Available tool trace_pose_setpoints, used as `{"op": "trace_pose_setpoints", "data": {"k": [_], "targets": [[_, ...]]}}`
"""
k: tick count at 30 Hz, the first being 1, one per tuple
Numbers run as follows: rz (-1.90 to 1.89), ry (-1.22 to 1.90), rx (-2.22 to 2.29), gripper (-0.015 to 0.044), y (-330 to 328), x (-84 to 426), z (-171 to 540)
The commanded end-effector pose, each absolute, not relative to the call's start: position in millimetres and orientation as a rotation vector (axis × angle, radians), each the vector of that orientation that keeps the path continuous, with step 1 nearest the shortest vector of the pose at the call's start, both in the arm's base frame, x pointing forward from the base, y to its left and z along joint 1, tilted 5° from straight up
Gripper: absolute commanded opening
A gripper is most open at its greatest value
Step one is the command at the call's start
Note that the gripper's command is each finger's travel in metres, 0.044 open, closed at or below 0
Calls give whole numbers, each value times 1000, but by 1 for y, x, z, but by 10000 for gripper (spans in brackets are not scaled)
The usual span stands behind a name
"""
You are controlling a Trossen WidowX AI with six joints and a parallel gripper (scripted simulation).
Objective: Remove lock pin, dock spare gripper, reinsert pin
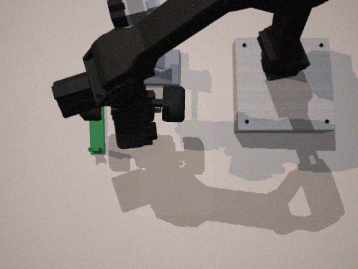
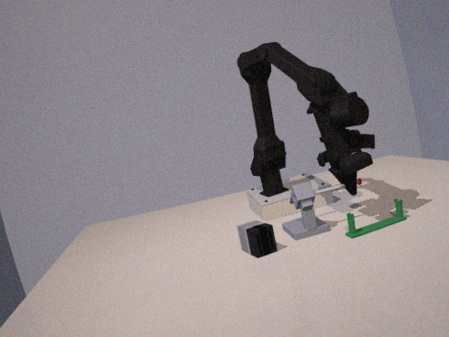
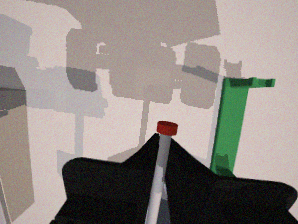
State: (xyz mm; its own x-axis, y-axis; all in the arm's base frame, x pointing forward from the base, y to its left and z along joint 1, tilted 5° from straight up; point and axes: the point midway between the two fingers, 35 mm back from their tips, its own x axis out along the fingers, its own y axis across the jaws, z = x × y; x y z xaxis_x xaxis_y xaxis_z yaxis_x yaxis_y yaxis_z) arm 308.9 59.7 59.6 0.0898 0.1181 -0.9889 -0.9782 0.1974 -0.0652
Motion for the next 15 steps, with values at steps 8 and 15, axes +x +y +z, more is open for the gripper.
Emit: {"op": "trace_pose_setpoints", "data": {"k": [8, 15], "targets": [[1068, 1149, -1010, 0, 68, 312, 61], [1071, 1153, -1008, 0, 73, 313, 61]]}}
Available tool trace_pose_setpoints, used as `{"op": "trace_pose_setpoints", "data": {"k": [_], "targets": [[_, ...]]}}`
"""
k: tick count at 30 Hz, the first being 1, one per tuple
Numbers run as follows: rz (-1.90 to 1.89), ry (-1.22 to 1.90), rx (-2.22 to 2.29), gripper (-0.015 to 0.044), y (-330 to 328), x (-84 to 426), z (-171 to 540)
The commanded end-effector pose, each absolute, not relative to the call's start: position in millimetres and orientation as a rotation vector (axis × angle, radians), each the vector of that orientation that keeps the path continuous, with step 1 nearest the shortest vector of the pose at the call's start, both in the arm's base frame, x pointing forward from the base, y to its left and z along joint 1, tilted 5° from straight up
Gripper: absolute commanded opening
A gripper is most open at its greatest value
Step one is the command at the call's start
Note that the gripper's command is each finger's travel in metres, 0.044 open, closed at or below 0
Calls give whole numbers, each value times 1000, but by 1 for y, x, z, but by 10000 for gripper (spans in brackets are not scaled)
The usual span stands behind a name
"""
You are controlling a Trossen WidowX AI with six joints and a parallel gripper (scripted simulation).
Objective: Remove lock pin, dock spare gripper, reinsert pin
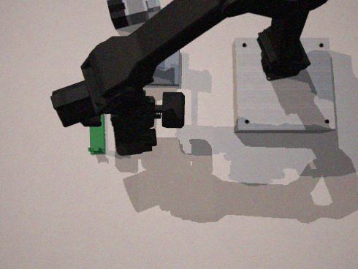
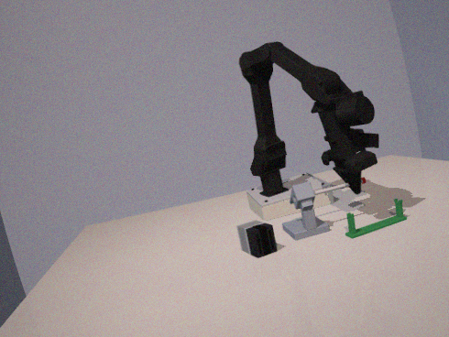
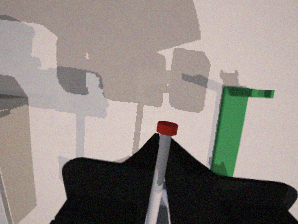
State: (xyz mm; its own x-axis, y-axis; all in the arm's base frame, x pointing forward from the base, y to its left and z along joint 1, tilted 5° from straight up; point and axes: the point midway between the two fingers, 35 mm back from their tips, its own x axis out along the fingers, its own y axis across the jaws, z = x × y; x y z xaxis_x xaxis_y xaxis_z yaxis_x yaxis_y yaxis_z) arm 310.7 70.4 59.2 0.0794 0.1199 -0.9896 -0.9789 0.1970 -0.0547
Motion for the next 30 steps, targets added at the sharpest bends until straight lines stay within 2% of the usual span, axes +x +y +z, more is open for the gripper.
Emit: {"op": "trace_pose_setpoints", "data": {"k": [1, 30], "targets": [[1071, 1154, -1008, 0, 74, 313, 61], [1086, 1174, -997, 0, 94, 317, 64]]}}
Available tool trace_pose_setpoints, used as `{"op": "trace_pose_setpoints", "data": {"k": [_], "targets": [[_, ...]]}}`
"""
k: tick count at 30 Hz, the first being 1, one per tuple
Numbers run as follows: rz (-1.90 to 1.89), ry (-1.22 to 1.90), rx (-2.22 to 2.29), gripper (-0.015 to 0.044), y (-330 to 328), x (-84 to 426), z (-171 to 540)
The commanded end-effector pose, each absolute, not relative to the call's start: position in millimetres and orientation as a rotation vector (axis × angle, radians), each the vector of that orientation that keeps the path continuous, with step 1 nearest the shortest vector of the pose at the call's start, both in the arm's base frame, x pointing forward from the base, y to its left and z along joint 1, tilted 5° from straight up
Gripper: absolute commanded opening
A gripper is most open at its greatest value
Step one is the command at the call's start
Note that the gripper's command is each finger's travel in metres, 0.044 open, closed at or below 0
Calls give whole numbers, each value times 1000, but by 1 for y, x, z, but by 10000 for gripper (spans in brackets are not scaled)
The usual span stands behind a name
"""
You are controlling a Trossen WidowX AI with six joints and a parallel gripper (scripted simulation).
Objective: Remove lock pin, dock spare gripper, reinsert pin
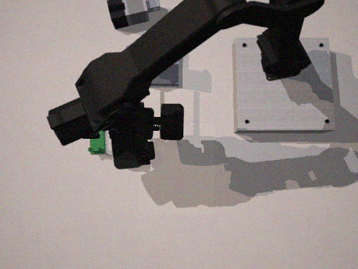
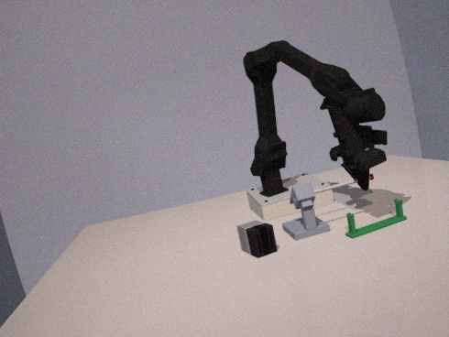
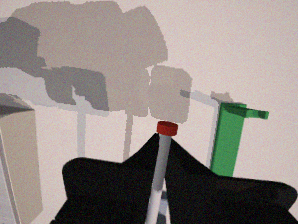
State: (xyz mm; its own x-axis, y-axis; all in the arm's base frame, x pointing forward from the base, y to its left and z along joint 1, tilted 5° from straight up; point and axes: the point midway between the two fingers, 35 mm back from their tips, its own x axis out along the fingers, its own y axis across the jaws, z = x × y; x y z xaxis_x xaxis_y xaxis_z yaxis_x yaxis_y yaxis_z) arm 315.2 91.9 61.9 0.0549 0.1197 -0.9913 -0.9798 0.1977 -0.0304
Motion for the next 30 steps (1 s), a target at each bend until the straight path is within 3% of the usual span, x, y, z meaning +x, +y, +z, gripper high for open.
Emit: {"op": "trace_pose_setpoints", "data": {"k": [1, 30], "targets": [[1086, 1174, -996, 0, 95, 317, 64], [1107, 1200, -986, 0, 107, 314, 81]]}}
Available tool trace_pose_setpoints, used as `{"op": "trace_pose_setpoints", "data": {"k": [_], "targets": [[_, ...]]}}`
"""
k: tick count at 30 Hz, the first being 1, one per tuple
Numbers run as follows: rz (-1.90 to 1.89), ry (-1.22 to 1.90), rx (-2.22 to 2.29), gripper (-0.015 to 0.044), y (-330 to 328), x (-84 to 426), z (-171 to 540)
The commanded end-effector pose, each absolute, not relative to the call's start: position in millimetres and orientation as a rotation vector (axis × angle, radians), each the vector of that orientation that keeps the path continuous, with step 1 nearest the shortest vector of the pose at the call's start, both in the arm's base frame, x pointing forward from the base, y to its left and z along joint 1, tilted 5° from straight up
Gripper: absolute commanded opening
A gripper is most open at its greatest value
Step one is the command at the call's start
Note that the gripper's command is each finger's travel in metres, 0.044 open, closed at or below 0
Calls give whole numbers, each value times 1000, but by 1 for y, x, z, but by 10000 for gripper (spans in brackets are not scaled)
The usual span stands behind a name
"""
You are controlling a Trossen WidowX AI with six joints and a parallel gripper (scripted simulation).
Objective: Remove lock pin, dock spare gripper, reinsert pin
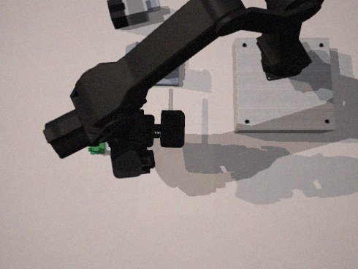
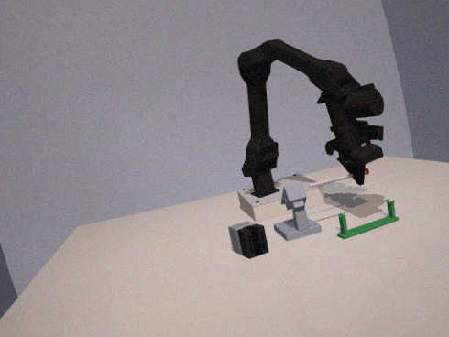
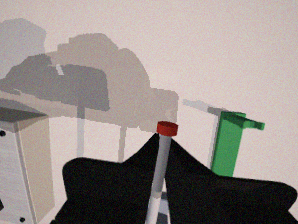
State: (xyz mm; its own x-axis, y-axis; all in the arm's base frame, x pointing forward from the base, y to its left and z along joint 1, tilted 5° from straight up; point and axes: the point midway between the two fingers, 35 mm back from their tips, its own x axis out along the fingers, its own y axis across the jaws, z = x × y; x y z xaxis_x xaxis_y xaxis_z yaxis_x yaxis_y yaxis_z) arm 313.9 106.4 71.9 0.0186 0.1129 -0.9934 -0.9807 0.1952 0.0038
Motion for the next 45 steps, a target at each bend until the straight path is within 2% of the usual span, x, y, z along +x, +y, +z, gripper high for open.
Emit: {"op": "trace_pose_setpoints", "data": {"k": [1, 16, 45], "targets": [[1109, 1203, -986, 0, 107, 314, 82], [1122, 1223, -984, 0, 107, 312, 84], [1153, 1202, -1019, 0, 138, 389, 99]]}}
